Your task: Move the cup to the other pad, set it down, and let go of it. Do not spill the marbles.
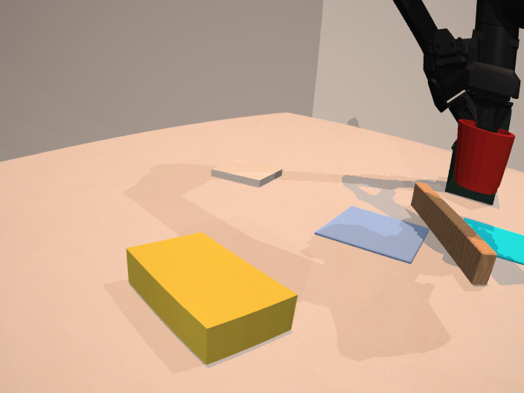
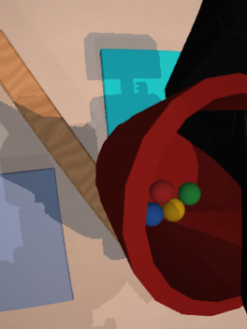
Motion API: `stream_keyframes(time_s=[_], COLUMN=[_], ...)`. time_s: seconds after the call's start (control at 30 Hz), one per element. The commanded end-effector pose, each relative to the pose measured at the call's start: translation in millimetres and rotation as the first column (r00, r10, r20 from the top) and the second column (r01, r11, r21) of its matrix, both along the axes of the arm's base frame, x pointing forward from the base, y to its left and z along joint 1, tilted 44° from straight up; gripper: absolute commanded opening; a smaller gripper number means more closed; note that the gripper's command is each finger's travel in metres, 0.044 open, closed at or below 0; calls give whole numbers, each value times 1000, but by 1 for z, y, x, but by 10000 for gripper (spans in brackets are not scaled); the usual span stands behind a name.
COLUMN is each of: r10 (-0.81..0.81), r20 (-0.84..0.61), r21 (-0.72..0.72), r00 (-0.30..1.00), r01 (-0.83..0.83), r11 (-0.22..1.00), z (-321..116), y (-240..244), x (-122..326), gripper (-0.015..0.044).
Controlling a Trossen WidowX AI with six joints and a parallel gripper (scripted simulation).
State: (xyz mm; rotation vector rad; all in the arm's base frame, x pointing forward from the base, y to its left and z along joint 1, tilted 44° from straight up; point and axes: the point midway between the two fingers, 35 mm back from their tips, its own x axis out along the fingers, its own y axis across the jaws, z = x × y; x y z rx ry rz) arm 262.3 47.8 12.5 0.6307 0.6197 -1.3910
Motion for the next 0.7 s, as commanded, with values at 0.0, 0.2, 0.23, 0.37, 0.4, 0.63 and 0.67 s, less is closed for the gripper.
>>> stream_keyframes(time_s=[0.0, 0.2, 0.23, 0.37, 0.4, 0.63, 0.67], r10=[-5, -5, -5, -5, -5, -5, -5], r20=[-10, -10, -10, -10, -11, -11, -11], r21=[-4, -3, -3, -3, -2, -2, -2], r00=[1000, 1000, 1000, 1000, 1000, 1000, 1000], r01=[5, 5, 5, 5, 5, 5, 5], r11=[1000, 1000, 1000, 1000, 1000, 1000, 1000], z=[-8, -17, -19, -25, -27, -38, -39], y=[4, 12, 13, 19, 20, 28, 29], x=[-8, -17, -18, -24, -26, -37, -39], gripper=[0, 0, 0, 0, 0, 0, 0])
